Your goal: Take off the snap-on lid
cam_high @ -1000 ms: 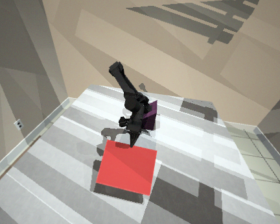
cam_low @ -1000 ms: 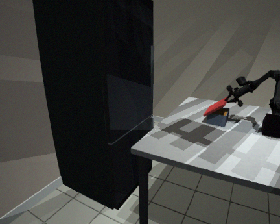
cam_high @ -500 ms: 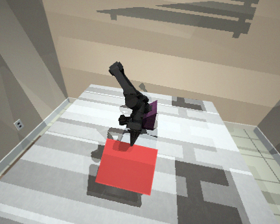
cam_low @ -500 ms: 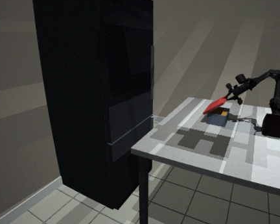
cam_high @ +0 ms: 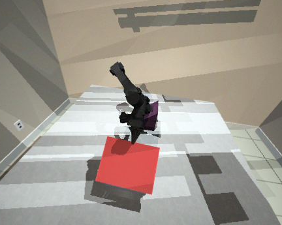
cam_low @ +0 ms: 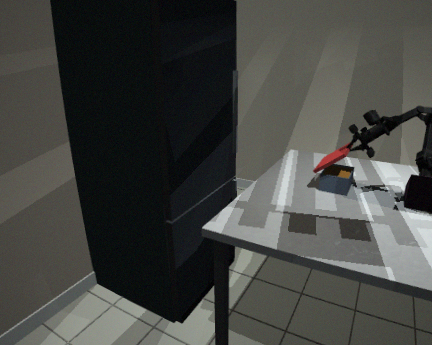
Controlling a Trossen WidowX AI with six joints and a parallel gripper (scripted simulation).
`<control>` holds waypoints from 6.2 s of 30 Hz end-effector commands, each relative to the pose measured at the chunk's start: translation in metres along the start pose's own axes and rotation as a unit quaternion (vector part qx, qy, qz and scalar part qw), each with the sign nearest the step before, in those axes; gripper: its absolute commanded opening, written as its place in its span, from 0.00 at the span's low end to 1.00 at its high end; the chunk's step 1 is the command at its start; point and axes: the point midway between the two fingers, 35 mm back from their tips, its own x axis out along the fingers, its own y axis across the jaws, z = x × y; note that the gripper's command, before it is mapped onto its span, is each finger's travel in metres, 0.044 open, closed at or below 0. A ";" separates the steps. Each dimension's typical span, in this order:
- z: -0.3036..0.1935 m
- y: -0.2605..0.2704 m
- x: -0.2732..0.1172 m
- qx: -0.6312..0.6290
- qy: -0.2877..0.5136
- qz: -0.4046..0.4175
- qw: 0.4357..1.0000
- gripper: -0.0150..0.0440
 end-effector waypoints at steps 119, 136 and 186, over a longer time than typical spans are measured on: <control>0.203 -0.002 -0.031 0.004 -0.004 0.011 1.000 0.25; 0.237 -0.004 -0.035 0.004 -0.005 0.012 1.000 0.25; 0.259 -0.030 -0.019 0.002 -0.007 0.012 1.000 0.25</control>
